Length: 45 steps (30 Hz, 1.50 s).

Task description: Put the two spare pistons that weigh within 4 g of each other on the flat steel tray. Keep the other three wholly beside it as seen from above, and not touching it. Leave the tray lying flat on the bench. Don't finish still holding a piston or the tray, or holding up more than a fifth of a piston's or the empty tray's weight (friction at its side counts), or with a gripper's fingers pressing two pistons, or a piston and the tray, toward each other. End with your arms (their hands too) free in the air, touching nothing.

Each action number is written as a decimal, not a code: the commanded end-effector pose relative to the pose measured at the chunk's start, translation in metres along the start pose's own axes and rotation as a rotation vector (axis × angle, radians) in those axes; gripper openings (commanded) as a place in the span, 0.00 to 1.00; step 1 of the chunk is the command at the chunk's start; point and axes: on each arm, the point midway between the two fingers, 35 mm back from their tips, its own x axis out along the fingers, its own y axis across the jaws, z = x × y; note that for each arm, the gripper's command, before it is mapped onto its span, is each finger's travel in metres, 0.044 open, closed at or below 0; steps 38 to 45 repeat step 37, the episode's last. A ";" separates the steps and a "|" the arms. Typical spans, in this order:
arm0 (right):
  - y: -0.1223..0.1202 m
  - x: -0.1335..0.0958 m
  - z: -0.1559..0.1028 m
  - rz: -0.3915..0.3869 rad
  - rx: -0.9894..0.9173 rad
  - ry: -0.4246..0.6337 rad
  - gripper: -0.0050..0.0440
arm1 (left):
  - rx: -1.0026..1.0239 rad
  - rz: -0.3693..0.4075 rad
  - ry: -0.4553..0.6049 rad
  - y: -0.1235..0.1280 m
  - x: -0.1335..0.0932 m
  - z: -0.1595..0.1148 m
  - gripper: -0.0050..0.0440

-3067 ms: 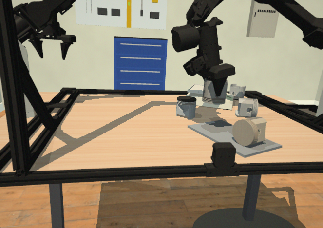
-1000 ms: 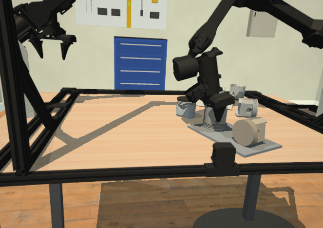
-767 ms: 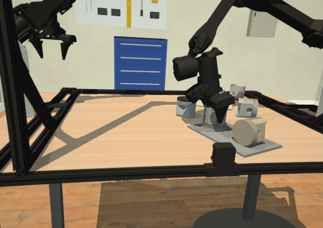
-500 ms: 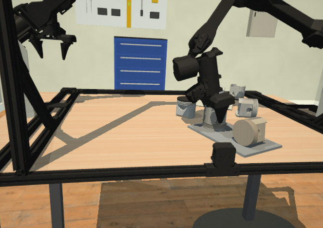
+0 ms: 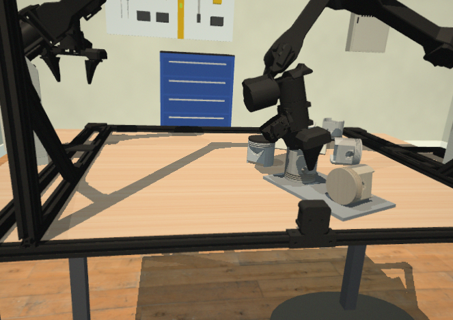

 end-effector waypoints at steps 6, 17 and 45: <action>-0.001 -0.016 0.002 0.001 0.009 -0.012 0.87 | 0.000 -0.001 0.000 0.000 0.000 0.000 1.00; -0.001 -0.034 0.002 0.001 0.009 -0.012 0.87 | 0.000 -0.001 0.000 0.000 0.000 0.000 1.00; -0.001 -0.051 0.002 0.001 0.009 -0.012 0.87 | 0.000 -0.001 0.000 0.000 0.000 0.000 1.00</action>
